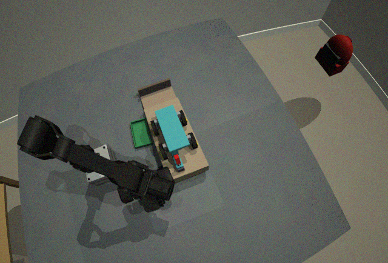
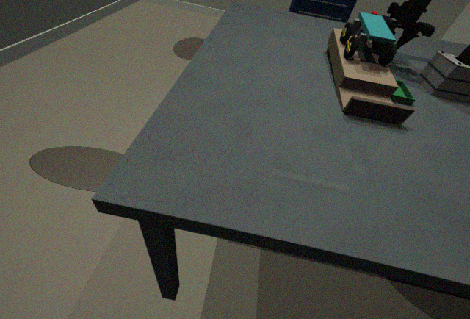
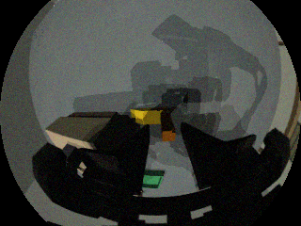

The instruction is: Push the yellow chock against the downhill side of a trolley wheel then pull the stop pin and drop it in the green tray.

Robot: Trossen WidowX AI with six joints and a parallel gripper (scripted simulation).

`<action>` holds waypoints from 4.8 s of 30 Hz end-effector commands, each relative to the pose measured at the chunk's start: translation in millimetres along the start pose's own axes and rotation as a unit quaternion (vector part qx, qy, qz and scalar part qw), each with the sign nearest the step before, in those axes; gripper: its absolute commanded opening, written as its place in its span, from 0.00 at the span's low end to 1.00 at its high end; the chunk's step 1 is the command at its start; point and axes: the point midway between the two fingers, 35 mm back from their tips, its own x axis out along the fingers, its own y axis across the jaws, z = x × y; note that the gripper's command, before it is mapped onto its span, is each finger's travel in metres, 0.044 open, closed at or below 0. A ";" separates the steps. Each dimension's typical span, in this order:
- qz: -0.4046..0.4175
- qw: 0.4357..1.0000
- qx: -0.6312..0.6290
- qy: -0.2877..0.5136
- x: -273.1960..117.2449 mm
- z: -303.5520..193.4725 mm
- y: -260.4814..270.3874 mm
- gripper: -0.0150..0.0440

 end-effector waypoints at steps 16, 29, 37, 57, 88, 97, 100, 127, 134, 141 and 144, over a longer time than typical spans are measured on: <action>-0.004 1.000 -0.003 0.005 23.3 -2.8 -2.4 0.58; -0.002 1.000 0.000 0.002 20.7 -1.0 -1.0 0.27; -0.004 1.000 -0.002 0.005 -4.0 -3.1 -3.9 0.25; -0.004 1.000 -0.003 0.005 -68.1 -4.0 -7.2 0.25; -0.003 0.997 -0.075 0.005 -125.5 -0.8 -0.7 0.25; -0.001 0.974 -0.229 0.005 -125.5 -0.9 -0.7 0.25; -0.001 0.960 -0.278 0.005 -125.5 -0.9 -0.7 0.25; 0.003 0.736 -0.677 0.003 -125.5 -0.9 -0.9 0.25; 0.003 0.654 -0.757 0.003 -125.5 -0.9 -0.9 0.25; 0.004 0.558 -0.830 0.004 -125.4 -0.9 -0.8 0.25; 0.004 0.515 -0.857 0.004 -125.4 -0.8 -0.8 0.25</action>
